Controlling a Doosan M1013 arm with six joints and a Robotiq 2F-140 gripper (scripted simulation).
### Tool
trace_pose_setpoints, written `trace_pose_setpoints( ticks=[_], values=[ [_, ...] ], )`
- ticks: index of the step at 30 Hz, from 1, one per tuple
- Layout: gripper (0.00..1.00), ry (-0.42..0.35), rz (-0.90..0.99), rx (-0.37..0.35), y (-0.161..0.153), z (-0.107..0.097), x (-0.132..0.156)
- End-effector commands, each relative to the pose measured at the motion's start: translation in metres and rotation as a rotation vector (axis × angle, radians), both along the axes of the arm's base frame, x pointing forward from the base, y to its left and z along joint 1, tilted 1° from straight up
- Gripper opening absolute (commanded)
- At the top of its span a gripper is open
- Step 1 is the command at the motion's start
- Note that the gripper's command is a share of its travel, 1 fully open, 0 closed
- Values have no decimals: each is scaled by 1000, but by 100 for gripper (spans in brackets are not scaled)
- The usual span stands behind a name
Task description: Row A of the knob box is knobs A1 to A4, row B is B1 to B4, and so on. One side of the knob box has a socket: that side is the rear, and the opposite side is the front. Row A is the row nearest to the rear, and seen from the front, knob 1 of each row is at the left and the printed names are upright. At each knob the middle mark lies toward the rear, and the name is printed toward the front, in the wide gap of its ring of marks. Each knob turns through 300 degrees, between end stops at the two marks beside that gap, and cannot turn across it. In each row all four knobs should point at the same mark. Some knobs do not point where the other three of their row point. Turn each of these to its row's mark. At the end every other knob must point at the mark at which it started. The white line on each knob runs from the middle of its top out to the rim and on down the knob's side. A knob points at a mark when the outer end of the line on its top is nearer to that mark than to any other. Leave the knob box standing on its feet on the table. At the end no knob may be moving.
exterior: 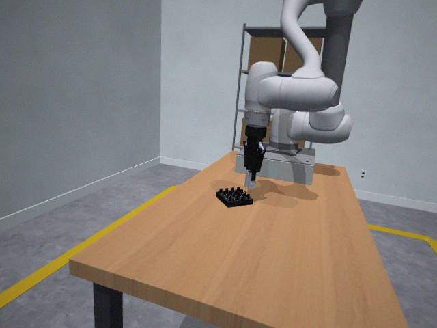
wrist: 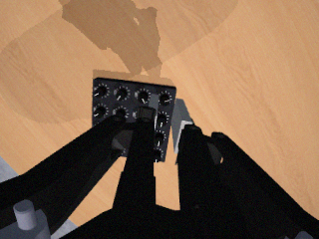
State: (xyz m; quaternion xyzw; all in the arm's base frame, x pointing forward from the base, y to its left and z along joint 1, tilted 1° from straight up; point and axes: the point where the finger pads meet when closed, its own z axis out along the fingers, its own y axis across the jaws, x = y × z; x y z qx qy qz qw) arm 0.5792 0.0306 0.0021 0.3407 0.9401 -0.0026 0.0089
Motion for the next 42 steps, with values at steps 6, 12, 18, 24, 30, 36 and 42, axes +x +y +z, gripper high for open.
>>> trace_pose_setpoints(
  ticks=[6,12,18,24,30,36,42],
  values=[
    [12,0,0,0,0,0,0],
    [12,0,4,0,0,0,0],
    [12,2,202,-3,0,3,0],
    [12,4,368,-5,0,5,0],
    [12,6,585,-9,0,7,0],
    [12,9,792,-12,0,10,0],
    [12,10,929,-14,0,12,0]
  ],
)
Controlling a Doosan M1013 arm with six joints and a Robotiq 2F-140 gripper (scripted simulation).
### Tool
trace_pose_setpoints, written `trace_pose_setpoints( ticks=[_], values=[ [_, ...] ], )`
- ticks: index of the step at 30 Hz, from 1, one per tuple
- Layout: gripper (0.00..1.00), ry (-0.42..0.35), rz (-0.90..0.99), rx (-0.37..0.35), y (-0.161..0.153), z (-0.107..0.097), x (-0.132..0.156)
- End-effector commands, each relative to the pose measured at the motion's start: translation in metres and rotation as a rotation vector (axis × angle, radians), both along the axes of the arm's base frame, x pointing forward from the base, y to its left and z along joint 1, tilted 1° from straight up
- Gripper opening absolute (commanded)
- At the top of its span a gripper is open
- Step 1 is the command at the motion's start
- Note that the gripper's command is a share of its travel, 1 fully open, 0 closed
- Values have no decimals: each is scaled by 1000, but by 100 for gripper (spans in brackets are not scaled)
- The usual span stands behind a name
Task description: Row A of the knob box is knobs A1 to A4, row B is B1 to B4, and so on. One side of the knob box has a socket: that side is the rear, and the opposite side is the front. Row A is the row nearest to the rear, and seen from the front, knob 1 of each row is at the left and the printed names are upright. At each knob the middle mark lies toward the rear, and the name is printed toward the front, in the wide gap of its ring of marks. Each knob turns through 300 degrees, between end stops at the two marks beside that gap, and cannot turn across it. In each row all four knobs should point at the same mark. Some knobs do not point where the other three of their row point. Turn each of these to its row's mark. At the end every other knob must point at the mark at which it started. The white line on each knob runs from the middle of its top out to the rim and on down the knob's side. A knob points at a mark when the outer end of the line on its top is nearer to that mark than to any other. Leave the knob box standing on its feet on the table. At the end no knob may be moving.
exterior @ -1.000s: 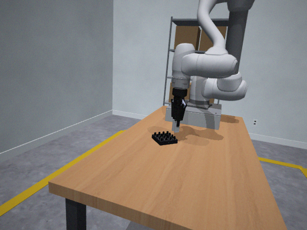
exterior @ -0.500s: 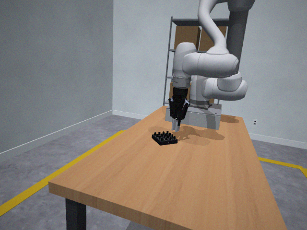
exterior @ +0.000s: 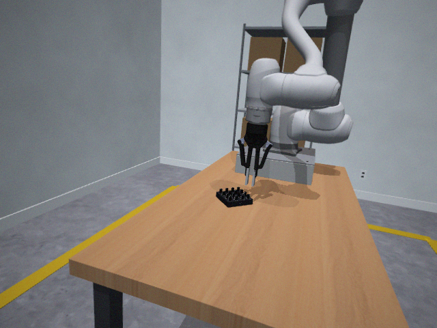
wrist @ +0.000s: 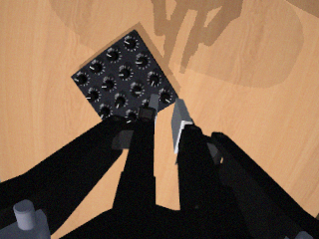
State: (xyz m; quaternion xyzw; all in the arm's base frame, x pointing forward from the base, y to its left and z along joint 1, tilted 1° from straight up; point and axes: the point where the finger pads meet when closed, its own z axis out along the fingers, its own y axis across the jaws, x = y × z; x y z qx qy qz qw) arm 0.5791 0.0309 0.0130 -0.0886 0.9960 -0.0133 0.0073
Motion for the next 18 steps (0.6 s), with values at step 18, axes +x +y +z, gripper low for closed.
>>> trace_pose_setpoints(
  ticks=[18],
  values=[
    [12,14,671,3,0,8,0]
  ],
)
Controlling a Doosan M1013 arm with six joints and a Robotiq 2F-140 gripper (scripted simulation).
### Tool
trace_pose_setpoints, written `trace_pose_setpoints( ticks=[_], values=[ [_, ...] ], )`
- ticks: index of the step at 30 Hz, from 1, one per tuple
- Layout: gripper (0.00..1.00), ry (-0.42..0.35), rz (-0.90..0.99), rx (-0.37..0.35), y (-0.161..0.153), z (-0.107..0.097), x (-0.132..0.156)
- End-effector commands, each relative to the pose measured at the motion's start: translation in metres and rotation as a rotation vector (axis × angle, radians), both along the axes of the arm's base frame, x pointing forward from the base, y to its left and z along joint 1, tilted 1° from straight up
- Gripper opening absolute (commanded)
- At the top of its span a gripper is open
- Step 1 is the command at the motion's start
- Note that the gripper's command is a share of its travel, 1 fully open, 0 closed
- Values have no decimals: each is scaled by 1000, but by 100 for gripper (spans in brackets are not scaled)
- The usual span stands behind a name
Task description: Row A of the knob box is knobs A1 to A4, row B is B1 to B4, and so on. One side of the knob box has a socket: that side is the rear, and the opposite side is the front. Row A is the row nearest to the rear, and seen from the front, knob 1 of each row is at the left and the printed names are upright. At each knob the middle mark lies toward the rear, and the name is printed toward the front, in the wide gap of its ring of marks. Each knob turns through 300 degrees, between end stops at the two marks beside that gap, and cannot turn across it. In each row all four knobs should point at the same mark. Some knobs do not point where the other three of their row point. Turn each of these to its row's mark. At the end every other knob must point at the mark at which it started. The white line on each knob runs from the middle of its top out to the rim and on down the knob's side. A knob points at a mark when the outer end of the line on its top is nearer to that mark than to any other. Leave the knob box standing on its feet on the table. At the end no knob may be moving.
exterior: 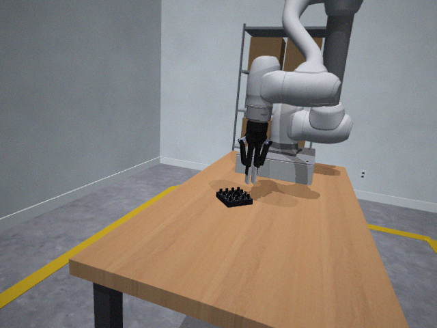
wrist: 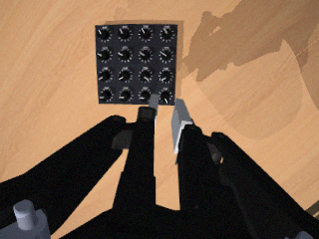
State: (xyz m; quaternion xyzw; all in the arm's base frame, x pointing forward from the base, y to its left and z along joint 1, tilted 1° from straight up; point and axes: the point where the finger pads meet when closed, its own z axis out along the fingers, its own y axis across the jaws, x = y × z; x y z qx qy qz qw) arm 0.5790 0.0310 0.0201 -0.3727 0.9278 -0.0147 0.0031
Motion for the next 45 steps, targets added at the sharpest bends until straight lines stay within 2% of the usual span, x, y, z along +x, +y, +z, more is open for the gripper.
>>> trace_pose_setpoints(
  ticks=[1,6,45],
  values=[
    [12,4,126,12,0,2,0],
    [12,5,199,11,0,2,0],
    [12,5,199,11,0,2,0]
  ],
)
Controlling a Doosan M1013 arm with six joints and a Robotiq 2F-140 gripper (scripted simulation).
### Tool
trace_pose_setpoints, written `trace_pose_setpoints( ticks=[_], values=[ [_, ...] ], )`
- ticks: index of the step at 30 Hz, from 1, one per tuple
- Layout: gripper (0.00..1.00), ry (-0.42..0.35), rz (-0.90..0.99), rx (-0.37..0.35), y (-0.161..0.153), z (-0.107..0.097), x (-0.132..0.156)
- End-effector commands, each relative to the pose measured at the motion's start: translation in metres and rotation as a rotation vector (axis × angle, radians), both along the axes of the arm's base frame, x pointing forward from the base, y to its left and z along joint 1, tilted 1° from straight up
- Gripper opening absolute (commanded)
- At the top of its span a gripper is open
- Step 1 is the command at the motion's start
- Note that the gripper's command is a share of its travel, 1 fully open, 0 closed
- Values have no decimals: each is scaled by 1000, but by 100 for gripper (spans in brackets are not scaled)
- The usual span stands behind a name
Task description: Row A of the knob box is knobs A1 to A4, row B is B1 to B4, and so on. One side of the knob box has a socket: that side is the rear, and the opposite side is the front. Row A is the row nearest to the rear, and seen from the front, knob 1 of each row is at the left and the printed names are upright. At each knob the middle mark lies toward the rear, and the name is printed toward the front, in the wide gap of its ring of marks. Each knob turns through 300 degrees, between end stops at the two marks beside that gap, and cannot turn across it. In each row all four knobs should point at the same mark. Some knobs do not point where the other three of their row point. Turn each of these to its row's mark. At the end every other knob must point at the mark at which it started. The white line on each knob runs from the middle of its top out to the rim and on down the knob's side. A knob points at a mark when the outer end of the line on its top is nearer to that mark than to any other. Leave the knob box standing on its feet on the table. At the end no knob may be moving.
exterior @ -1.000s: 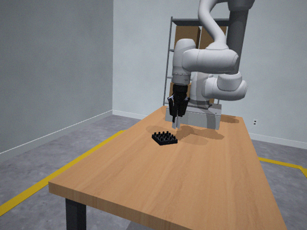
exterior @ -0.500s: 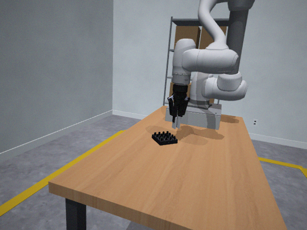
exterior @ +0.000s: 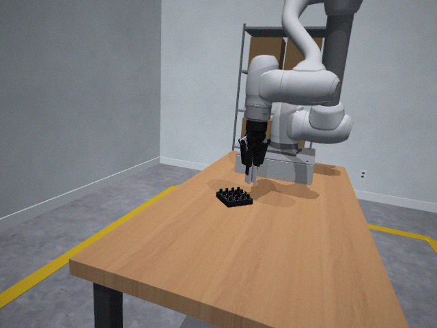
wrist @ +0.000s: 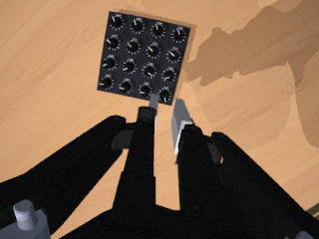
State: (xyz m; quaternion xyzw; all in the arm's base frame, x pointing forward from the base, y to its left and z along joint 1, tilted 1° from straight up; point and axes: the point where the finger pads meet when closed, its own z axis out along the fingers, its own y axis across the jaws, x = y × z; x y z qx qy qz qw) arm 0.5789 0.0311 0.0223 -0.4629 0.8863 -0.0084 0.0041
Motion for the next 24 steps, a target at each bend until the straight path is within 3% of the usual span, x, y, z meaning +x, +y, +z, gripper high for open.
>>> trace_pose_setpoints(
  ticks=[1,24],
  values=[
    [12,0,0,0,0,0,0],
    [12,0,0,0,0,-15,0]
  ],
)
